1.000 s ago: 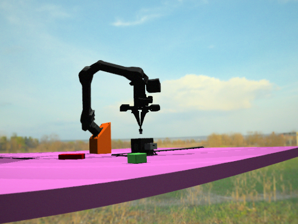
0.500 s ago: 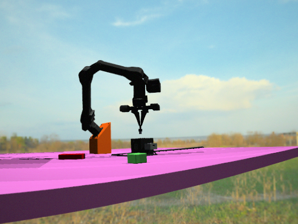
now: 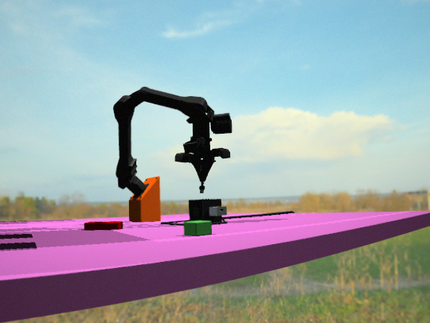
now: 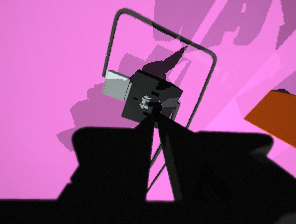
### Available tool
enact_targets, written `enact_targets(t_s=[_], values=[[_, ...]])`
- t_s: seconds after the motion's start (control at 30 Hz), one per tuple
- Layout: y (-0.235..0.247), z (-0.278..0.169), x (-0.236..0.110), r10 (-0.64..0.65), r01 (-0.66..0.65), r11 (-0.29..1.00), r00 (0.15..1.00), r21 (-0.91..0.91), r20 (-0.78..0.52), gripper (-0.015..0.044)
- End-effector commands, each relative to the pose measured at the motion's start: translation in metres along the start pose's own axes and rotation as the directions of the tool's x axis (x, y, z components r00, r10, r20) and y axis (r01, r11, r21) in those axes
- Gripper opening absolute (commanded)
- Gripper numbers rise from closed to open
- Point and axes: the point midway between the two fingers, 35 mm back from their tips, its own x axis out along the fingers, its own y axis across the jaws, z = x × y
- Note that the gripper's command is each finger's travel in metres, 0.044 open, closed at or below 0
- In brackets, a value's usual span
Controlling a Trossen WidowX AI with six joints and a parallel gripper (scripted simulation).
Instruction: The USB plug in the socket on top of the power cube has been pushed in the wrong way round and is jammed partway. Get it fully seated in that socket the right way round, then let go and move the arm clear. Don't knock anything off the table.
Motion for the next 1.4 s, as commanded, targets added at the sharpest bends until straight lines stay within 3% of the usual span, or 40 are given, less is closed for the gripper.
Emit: enact_targets(t_s=[0.0, 0.3, 1.37], values=[[-0.0004, -0.0001, 0.0001, -0.002, 0.002, 0.995, 1.000, 0.103, 0.000, 0.0000], [-0.0004, -0.0001, 0.0001, -0.002, 0.001, 0.949, 1.000, 0.316, 0.000, 0.0000], [0.0004, -0.0010, 0.0021, 0.005, 0.000, 0.948, 1.000, 0.318, -0.013, 0.0000]])
